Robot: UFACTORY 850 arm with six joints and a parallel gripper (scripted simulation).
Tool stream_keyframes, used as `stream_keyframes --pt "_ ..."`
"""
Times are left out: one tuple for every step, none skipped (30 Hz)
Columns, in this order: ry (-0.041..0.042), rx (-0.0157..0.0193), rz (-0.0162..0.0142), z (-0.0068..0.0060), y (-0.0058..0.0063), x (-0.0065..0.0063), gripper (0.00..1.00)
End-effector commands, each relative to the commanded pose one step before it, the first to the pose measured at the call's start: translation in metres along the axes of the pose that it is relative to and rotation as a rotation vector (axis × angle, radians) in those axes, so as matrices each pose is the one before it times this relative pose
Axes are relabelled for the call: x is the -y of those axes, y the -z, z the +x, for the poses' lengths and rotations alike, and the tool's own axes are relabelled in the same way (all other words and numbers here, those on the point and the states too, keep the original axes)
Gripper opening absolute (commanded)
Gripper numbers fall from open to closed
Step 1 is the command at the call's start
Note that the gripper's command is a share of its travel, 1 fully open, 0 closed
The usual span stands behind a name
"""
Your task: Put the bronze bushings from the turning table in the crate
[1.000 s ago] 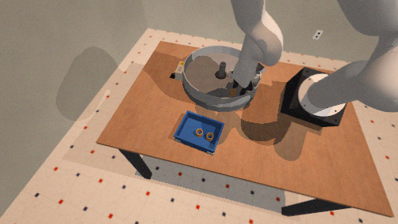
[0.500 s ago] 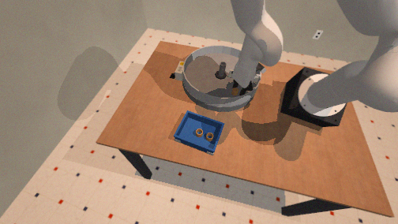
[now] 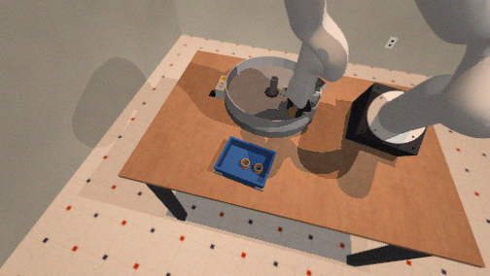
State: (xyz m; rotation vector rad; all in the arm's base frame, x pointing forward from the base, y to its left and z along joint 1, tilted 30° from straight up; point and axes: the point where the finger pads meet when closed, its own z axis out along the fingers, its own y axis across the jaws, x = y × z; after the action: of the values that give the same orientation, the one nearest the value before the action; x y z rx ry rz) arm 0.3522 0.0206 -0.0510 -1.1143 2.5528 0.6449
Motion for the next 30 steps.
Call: stream_keyframes --pt "0.00018 0.00038 0.00092 -0.00020 0.00030 0.00046 0.54" --pt "0.00000 0.00000 0.00000 0.00000 0.00000 0.00000 0.54" --pt "0.00000 0.00000 0.00000 0.00000 0.00000 0.00000 0.54" --pt "0.00000 0.00000 0.00000 0.00000 0.00000 0.00000 0.54" --pt "0.00000 0.00000 0.00000 0.00000 0.00000 0.00000 0.54" --pt "0.00000 0.00000 0.00000 0.00000 0.00000 0.00000 0.00" --pt "0.00000 0.00000 0.00000 0.00000 0.00000 0.00000 0.00" --pt "0.00000 0.00000 0.00000 0.00000 0.00000 0.00000 0.00" --pt "0.00000 0.00000 0.00000 0.00000 0.00000 0.00000 0.00" --pt "0.00000 0.00000 0.00000 0.00000 0.00000 0.00000 0.00" --pt "0.00000 0.00000 0.00000 0.00000 0.00000 0.00000 0.00" --pt "0.00000 0.00000 0.00000 0.00000 0.00000 0.00000 0.00" --pt "0.00000 0.00000 0.00000 0.00000 0.00000 0.00000 0.00" --pt "0.00000 0.00000 0.00000 0.00000 0.00000 0.00000 0.00" --pt "0.00000 0.00000 0.00000 0.00000 0.00000 0.00000 0.00" --pt "0.00000 0.00000 0.00000 0.00000 0.00000 0.00000 0.00" --pt "0.00000 0.00000 0.00000 0.00000 0.00000 0.00000 0.00" --pt "0.00000 0.00000 0.00000 0.00000 0.00000 0.00000 0.00" --pt "0.00000 0.00000 0.00000 0.00000 0.00000 0.00000 0.00" --pt "0.00000 0.00000 0.00000 0.00000 0.00000 0.00000 0.00" --pt "0.00000 0.00000 0.00000 0.00000 0.00000 0.00000 0.00" --pt "0.00000 0.00000 0.00000 0.00000 0.00000 0.00000 0.00" --pt "0.00000 0.00000 0.00000 0.00000 0.00000 0.00000 0.00" --pt "0.00000 0.00000 0.00000 0.00000 0.00000 0.00000 0.00" --pt "0.00000 0.00000 0.00000 0.00000 0.00000 0.00000 0.00" --pt "0.00000 0.00000 0.00000 0.00000 0.00000 0.00000 0.00" --pt "0.00000 0.00000 0.00000 0.00000 0.00000 0.00000 0.00" --pt "0.00000 0.00000 0.00000 0.00000 0.00000 0.00000 0.00" --pt "0.00000 0.00000 0.00000 0.00000 0.00000 0.00000 0.00" --pt "0.00000 0.00000 0.00000 0.00000 0.00000 0.00000 0.00"
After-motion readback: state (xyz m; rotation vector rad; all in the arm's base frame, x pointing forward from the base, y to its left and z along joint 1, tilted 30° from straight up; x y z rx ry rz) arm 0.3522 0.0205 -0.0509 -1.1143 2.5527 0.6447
